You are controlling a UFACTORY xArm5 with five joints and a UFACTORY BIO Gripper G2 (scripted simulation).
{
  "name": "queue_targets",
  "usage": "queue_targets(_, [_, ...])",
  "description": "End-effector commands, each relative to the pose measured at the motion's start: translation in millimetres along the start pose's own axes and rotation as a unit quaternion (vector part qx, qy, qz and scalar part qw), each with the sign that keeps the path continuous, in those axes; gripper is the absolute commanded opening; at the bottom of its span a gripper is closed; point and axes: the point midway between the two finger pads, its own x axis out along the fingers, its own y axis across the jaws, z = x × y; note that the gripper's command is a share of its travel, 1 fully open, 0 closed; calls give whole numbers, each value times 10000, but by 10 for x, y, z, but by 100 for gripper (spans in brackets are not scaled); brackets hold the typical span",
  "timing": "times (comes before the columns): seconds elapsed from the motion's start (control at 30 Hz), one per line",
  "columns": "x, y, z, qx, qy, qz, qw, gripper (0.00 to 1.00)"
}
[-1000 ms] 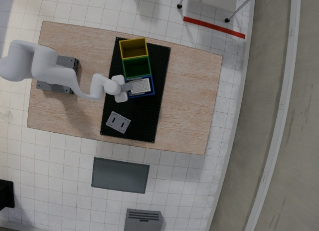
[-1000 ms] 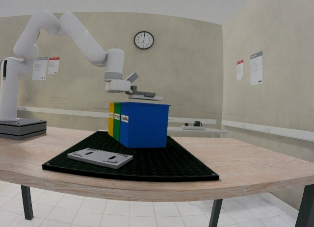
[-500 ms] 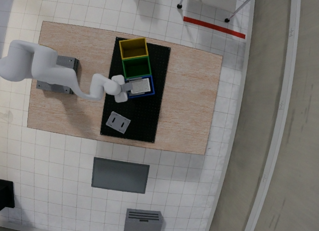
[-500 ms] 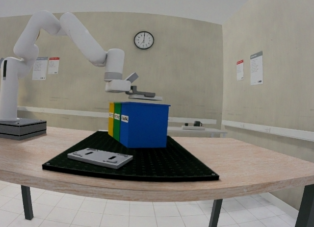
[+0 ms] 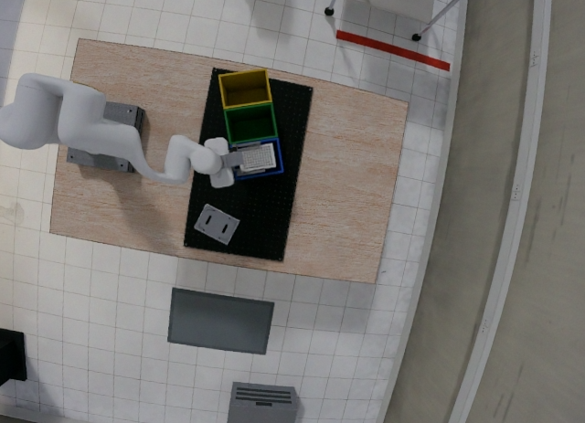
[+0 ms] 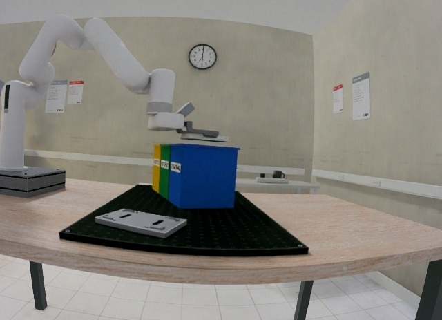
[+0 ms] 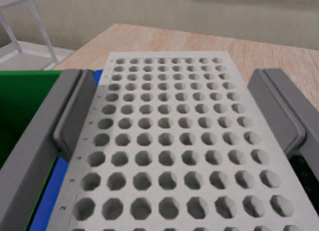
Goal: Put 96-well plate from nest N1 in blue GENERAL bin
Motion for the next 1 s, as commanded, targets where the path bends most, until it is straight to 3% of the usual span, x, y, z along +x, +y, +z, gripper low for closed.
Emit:
queue_targets(0.0, [5, -3, -37, -32, -3, 0, 10000, 0])
queue_targets(0.6, [4, -7, -299, -31, -3, 0, 10000, 0])
queue_targets(0.97, [4, -7, -299, -31, -3, 0, 10000, 0])
